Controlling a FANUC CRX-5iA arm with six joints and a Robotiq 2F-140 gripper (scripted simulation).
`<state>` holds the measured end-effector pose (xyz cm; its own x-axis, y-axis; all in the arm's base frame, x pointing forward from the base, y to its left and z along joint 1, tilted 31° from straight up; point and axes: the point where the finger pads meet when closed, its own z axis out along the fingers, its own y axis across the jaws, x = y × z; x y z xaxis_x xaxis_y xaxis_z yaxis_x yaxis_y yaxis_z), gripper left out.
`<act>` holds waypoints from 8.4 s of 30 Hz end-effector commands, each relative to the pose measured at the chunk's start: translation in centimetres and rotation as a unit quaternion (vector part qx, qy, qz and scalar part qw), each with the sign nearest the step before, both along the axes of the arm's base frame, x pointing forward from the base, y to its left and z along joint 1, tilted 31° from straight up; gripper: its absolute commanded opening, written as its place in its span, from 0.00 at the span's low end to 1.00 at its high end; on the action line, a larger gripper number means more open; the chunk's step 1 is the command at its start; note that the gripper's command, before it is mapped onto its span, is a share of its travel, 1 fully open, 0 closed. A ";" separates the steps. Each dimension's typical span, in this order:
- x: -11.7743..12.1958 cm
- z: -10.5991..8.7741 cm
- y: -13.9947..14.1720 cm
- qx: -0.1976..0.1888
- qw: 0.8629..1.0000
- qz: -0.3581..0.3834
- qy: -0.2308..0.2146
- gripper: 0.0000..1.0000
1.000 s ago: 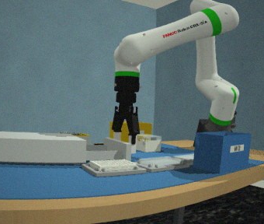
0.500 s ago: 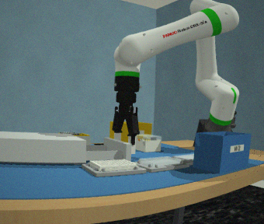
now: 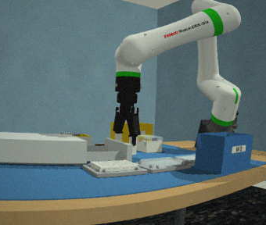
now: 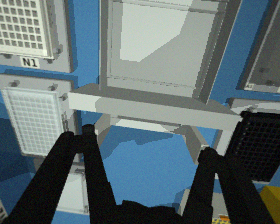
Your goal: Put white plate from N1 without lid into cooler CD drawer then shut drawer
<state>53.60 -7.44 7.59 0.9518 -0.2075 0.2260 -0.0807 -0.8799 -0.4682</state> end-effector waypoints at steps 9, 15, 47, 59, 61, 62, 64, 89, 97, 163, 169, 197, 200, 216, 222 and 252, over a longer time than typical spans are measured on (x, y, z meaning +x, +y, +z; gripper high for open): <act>0.0 0.0 0.0 0.000 1.000 0.000 0.000 0.00; 0.0 0.0 0.0 0.000 1.000 0.000 0.000 0.00; -2.1 -0.5 0.4 0.000 1.000 0.000 0.000 0.00; -2.1 -0.5 0.4 0.000 1.000 0.000 0.000 0.00; -2.1 -0.5 0.4 0.000 1.000 0.000 0.000 0.00; -2.1 -0.5 0.4 0.000 1.000 0.000 0.000 0.00; -2.1 -0.5 0.4 0.000 1.000 0.000 0.000 0.00; -2.1 -0.5 0.4 0.000 1.000 0.000 0.000 0.87; -2.1 -0.5 0.4 0.000 1.000 0.000 0.000 0.87; -4.2 5.7 -2.6 0.000 1.000 0.000 0.000 0.87; -4.5 6.3 -3.0 0.000 1.000 0.000 0.000 0.87; -5.3 8.9 -4.3 0.000 1.000 0.000 0.000 0.87; -5.3 8.9 -4.3 0.000 1.000 0.000 0.000 0.87; -2.2 11.5 -1.7 -0.002 1.000 0.006 -0.003 0.66; -0.9 12.5 -0.7 -0.002 1.000 0.006 -0.003 0.66; 6.3 18.3 5.1 -0.002 1.000 0.006 -0.003 0.66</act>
<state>59.29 -2.79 25.44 0.9527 -0.1948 0.2332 -0.0666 -0.8828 -0.4651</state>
